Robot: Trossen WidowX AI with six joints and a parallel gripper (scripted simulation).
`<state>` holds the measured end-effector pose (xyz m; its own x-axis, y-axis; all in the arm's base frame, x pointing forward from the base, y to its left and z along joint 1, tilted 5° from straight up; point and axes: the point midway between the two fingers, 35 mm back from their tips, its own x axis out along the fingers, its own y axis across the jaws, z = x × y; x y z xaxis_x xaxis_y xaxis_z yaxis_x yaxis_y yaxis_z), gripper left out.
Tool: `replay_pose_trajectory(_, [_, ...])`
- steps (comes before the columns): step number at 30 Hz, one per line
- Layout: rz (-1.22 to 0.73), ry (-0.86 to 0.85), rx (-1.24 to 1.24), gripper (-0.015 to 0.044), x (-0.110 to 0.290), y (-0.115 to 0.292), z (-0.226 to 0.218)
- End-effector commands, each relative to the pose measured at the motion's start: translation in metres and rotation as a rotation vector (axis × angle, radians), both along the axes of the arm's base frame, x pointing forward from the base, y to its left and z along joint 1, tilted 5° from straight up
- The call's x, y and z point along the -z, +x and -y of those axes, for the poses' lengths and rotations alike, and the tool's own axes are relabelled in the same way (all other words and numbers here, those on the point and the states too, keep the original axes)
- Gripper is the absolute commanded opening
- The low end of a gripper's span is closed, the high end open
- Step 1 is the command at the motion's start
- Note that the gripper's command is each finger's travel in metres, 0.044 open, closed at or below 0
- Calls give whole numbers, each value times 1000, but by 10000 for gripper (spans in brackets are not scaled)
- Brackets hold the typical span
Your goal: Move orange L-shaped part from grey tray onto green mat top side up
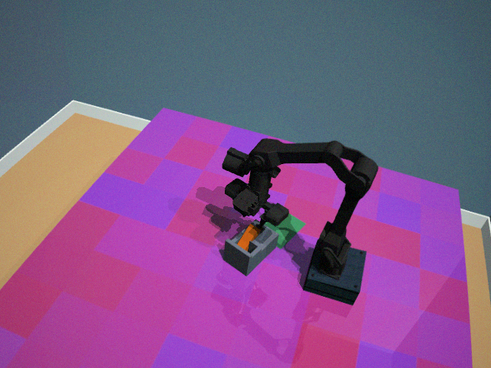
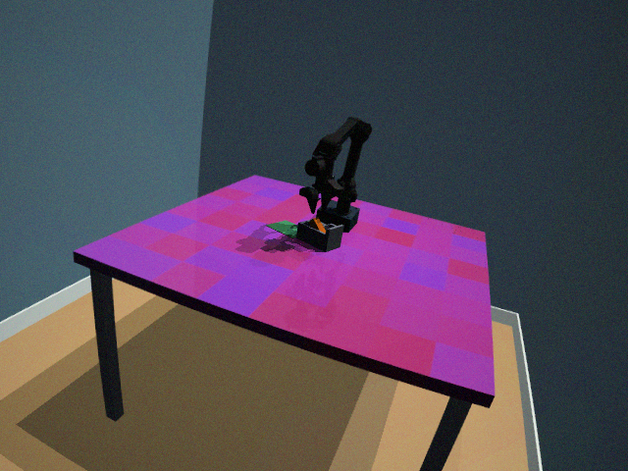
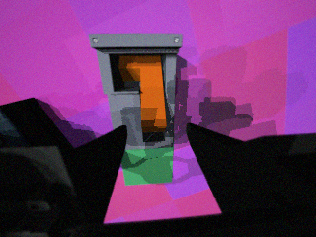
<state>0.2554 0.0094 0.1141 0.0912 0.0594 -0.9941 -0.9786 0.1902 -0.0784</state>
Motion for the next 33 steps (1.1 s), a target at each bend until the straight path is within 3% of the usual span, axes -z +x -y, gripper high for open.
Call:
replay_pose_trajectory(1, [-4,2,-8,280,9,0,-1])
replay_pose_trajectory(33, [-5,3,-8,280,57,4,-4])
